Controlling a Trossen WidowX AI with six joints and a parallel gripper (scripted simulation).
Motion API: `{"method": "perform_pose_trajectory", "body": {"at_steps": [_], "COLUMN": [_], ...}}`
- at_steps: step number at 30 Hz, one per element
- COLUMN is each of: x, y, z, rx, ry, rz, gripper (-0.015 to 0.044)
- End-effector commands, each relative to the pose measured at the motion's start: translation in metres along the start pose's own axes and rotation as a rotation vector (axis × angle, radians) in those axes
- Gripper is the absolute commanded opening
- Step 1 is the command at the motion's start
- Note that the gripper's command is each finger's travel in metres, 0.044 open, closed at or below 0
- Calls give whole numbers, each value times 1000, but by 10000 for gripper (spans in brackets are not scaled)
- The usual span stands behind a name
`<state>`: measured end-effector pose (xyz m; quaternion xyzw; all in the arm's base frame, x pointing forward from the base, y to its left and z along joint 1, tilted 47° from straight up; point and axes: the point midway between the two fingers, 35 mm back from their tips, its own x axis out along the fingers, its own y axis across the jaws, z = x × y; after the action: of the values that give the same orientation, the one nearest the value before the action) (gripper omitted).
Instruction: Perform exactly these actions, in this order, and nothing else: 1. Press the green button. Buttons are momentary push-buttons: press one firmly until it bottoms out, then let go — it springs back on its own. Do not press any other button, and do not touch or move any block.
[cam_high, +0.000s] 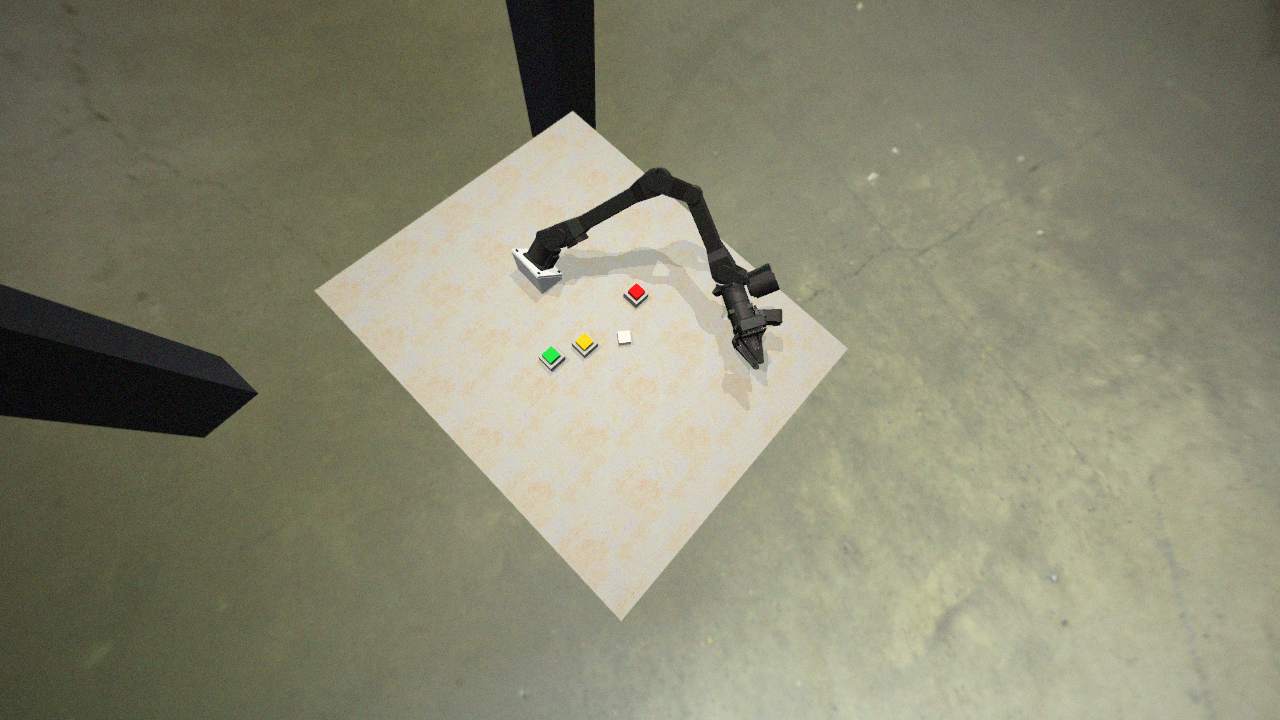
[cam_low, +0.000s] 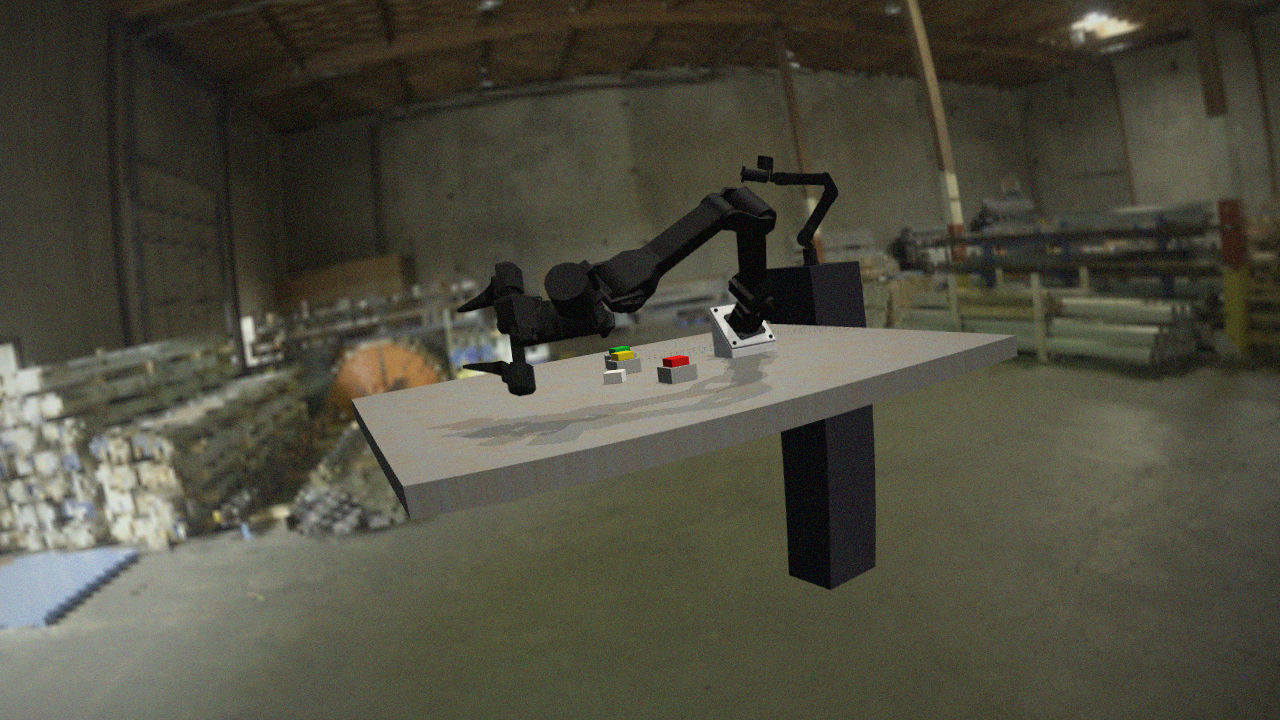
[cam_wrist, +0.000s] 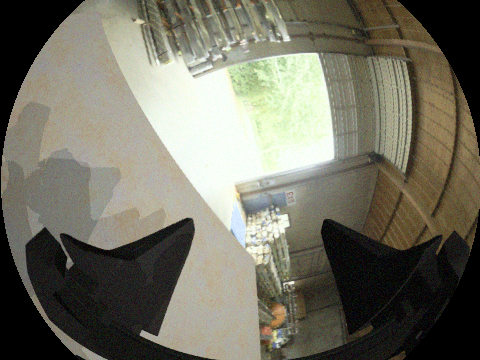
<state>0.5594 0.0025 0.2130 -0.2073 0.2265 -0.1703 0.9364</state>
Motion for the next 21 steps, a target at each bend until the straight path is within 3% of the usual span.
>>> {"method": "perform_pose_trajectory", "body": {"at_steps": [1,11,16,21], "x": [31,50,24,-26], "y": [-21,-86,-113,-132], "z": [-65,-234,-318,-389], "rx": [-125,-253,-202,-41], "ry": [178,625,830,986], "rz": [59,316,518,766], "gripper": [400,400,400,400]}}
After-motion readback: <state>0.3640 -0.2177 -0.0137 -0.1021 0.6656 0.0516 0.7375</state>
